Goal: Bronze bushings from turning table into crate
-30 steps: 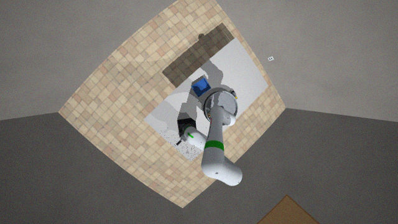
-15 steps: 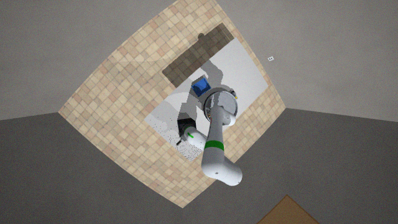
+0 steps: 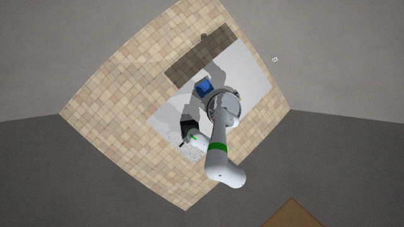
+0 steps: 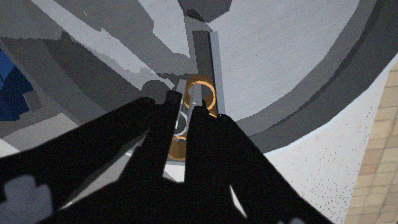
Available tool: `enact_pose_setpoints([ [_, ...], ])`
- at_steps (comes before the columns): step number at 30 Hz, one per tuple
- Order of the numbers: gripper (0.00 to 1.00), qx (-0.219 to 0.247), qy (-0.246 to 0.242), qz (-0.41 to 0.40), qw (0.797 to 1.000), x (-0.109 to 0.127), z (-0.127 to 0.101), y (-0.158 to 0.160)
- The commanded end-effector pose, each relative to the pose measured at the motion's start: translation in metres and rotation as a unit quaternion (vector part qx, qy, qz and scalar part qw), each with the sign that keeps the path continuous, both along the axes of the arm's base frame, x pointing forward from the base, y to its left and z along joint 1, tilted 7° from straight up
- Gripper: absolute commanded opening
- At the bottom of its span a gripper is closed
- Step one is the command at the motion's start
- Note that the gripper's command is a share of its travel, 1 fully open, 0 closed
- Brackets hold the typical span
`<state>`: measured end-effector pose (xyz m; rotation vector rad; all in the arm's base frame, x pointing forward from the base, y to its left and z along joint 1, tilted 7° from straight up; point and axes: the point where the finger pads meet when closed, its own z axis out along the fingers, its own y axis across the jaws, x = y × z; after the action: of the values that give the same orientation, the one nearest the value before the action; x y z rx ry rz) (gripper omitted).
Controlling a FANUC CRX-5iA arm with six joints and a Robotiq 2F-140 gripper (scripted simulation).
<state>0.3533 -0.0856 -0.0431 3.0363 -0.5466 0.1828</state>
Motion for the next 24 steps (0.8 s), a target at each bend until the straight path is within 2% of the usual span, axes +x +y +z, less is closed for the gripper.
enact_pose_setpoints([
  [1, 0.00, 0.000, 0.000, 0.000, 1.000, 0.000, 0.000, 0.000],
  [16, 0.00, 0.000, 0.000, 0.000, 1.000, 0.000, 0.002, 0.000],
  [24, 0.00, 0.000, 0.000, 0.000, 1.000, -0.003, 0.024, 0.001],
])
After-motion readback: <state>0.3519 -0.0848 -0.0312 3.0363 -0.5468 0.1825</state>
